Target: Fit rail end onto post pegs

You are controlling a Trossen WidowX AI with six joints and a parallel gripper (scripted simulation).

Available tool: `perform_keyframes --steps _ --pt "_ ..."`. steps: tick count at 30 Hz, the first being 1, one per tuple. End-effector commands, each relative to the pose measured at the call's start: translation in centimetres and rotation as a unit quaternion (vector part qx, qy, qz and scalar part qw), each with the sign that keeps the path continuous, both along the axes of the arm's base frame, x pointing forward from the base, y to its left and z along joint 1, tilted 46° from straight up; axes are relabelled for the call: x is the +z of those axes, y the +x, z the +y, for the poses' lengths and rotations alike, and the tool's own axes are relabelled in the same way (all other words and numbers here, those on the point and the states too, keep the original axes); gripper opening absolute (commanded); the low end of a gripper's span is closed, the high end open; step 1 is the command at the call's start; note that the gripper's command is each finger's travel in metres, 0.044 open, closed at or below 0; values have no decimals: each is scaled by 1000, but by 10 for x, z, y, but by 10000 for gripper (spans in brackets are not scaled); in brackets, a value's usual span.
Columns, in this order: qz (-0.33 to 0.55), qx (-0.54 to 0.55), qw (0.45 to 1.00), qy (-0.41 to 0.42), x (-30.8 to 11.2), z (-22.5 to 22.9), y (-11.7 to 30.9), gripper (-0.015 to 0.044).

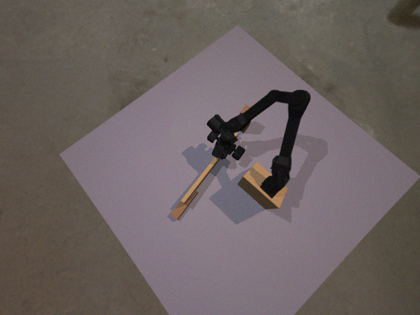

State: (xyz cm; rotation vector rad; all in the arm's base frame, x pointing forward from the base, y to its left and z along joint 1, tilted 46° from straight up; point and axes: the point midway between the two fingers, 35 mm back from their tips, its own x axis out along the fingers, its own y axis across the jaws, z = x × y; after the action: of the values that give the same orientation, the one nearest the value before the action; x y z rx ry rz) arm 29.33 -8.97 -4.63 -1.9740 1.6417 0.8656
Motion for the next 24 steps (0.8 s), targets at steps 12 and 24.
perform_keyframes --steps 12,24 --pt "0 1 1000 -2 5 5 0 0" --pt "0 1 1000 -1 9 10 0 0"
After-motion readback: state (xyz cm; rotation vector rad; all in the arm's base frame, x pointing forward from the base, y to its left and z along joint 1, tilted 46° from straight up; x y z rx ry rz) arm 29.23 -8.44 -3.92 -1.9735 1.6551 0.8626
